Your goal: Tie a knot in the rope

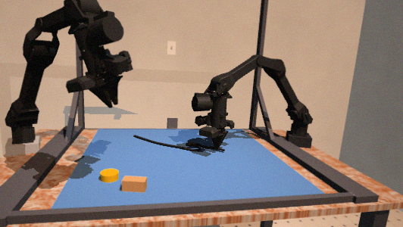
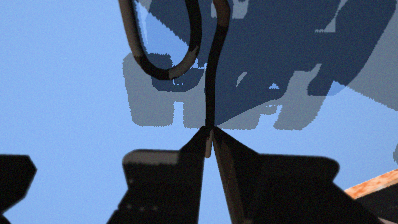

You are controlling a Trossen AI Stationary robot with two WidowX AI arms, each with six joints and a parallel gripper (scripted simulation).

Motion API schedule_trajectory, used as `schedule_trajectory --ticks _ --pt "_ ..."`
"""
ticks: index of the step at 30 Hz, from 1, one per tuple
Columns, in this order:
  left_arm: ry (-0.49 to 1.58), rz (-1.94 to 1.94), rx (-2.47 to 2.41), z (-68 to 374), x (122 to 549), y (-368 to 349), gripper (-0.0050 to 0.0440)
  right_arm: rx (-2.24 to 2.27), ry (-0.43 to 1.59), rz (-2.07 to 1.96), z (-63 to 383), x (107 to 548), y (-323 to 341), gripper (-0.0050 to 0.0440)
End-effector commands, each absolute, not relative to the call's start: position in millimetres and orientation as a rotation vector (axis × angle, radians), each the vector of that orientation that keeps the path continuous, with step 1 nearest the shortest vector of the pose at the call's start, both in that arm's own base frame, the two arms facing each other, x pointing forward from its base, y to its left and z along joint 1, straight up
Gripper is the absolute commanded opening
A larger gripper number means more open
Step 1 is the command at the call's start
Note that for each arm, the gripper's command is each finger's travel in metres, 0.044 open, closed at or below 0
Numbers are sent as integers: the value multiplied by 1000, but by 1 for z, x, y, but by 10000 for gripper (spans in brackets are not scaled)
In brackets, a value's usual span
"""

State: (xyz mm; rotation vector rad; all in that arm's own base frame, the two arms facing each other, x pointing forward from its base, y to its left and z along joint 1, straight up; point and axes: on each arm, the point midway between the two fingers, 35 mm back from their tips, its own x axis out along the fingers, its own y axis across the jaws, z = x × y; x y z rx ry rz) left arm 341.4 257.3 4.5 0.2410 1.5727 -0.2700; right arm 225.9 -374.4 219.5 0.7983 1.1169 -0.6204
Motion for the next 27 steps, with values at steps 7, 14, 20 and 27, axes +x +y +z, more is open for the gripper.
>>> schedule_trajectory --ticks 7,14,20,27 --pt "1530 -236 277 51 348 263 30 773 1091 -622 233 226 -372 85" --pt "1530 -236 277 71 348 262 30 773 1091 -622 233 226 -372 85" --pt "1530 -236 277 86 347 262 30 773 1091 -622 233 226 -372 85" --pt "1530 -236 277 101 347 262 30 773 1091 -622 233 226 -372 85"
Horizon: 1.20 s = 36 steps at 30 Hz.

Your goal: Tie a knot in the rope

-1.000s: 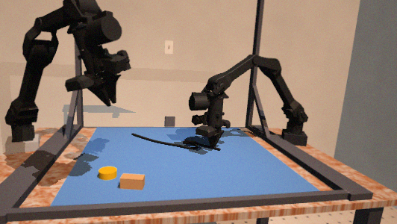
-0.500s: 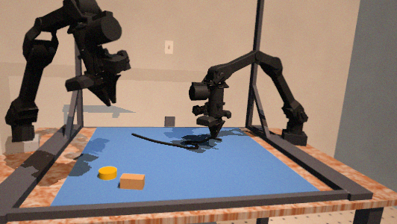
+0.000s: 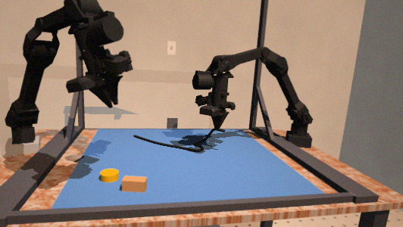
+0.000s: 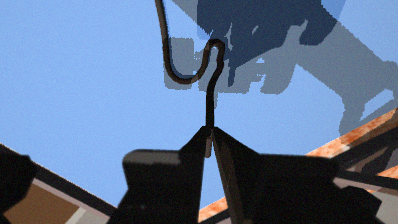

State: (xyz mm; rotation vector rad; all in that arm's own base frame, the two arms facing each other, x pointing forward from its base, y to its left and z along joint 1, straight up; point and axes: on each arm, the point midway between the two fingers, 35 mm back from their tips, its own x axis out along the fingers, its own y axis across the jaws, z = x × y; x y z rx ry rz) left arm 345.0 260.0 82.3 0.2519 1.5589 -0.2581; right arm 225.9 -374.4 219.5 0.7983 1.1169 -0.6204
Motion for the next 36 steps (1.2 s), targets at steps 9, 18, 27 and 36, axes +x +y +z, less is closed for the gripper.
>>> schedule_trajectory --ticks 9,18,27,36 --pt "1530 -236 277 101 347 262 30 773 1091 -622 233 226 -372 85" --pt "1531 -237 276 101 337 249 30 773 1091 -622 233 226 -372 85" --pt "1531 -238 276 100 328 238 30 773 1091 -622 233 226 -372 85" --pt "1532 -238 275 99 317 224 30 773 1091 -622 233 226 -372 85"
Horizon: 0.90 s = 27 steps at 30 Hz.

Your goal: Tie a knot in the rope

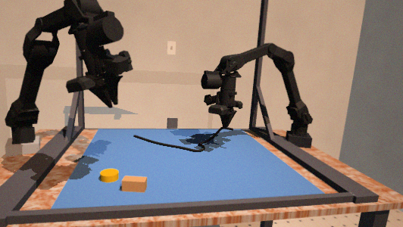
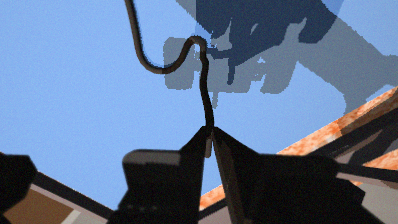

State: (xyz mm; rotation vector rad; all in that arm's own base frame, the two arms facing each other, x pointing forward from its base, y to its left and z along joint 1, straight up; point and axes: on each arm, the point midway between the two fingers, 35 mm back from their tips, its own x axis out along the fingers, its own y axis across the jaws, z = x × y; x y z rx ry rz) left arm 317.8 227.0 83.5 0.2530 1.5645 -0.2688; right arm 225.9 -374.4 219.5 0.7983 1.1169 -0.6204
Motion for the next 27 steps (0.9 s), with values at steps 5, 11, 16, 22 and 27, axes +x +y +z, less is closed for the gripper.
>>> schedule_trajectory --ticks 5,11,16,22,27 --pt "1532 -239 274 99 314 220 30 773 1091 -622 233 226 -372 85" --pt "1531 -239 274 99 322 217 30 773 1091 -622 233 226 -372 85" --pt "1531 -239 274 99 328 214 30 773 1091 -622 233 226 -372 85" --pt "1530 -239 274 99 338 210 30 773 1091 -622 233 226 -372 85" --pt "1529 -239 274 100 346 207 30 773 1091 -622 233 226 -372 85"
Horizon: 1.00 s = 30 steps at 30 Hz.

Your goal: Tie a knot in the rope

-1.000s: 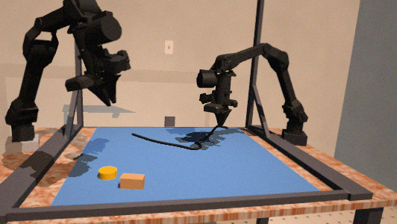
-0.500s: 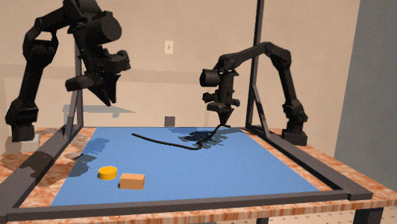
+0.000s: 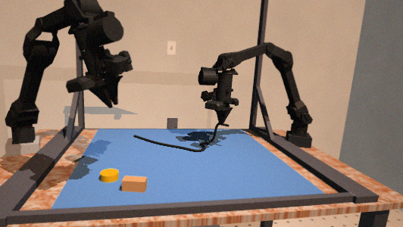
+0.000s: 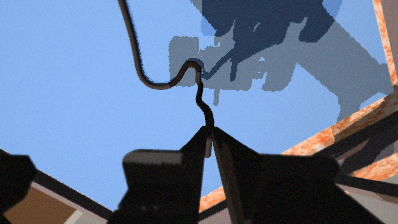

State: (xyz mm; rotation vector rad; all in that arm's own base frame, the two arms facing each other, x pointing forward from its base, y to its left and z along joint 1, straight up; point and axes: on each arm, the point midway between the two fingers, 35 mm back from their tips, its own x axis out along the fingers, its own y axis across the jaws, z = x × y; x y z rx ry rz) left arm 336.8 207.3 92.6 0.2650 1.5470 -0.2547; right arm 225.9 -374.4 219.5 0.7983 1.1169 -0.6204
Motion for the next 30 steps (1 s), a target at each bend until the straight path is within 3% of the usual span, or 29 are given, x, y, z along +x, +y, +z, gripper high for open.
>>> schedule_trajectory --ticks 1,30 --pt "1529 -239 274 100 349 206 30 773 1091 -622 233 226 -372 85" --pt "1526 -240 273 101 389 189 30 773 1091 -622 233 226 -372 85"
